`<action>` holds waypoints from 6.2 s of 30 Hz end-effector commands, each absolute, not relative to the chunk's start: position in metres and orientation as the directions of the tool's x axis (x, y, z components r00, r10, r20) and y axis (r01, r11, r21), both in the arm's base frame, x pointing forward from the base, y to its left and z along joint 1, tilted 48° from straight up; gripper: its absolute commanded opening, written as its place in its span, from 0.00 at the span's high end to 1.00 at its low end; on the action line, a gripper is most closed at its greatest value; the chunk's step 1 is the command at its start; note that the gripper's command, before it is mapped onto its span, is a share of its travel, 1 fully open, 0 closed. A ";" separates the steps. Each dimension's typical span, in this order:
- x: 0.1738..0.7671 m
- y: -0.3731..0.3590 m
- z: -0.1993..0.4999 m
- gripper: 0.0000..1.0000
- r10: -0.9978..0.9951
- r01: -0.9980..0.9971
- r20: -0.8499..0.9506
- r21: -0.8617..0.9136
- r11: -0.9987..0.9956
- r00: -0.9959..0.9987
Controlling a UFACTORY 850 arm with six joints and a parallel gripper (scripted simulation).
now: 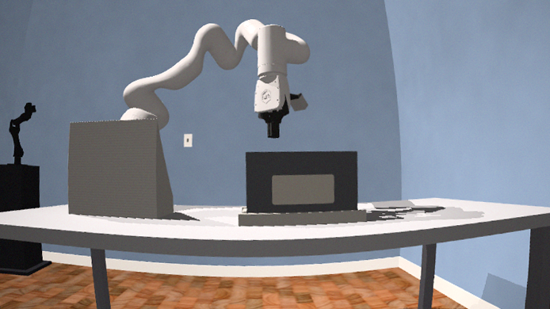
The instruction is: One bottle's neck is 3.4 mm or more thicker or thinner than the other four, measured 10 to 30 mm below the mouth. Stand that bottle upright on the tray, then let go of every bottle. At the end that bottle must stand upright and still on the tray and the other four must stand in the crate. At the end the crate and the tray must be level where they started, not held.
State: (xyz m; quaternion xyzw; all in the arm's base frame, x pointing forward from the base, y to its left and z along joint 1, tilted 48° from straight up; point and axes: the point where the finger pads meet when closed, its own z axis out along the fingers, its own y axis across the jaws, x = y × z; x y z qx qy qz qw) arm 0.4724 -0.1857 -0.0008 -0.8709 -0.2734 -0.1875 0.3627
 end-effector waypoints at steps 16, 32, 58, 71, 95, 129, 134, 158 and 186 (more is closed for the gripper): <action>0.603 -0.208 0.000 1.00 0.340 0.612 0.525 -0.531 -0.586 0.780; 0.623 -0.208 0.001 0.35 0.342 0.613 0.524 -0.531 -0.585 0.780; 0.623 -0.208 0.001 0.35 0.342 0.613 0.524 -0.531 -0.585 0.780; 0.623 -0.207 0.001 0.35 0.342 0.613 0.524 -0.531 -0.585 0.780; 0.626 -0.191 -0.013 0.35 0.342 0.613 0.524 -0.532 -0.585 0.780; 0.629 -0.175 -0.028 0.35 0.342 0.613 0.524 -0.532 -0.585 0.780; 0.629 -0.175 -0.028 0.35 0.342 0.613 0.524 -0.532 -0.585 0.780; 0.630 -0.176 -0.028 0.35 0.342 0.613 0.524 -0.532 -0.585 0.780; 0.630 -0.173 -0.030 0.35 0.342 0.613 0.524 -0.532 -0.585 0.780</action>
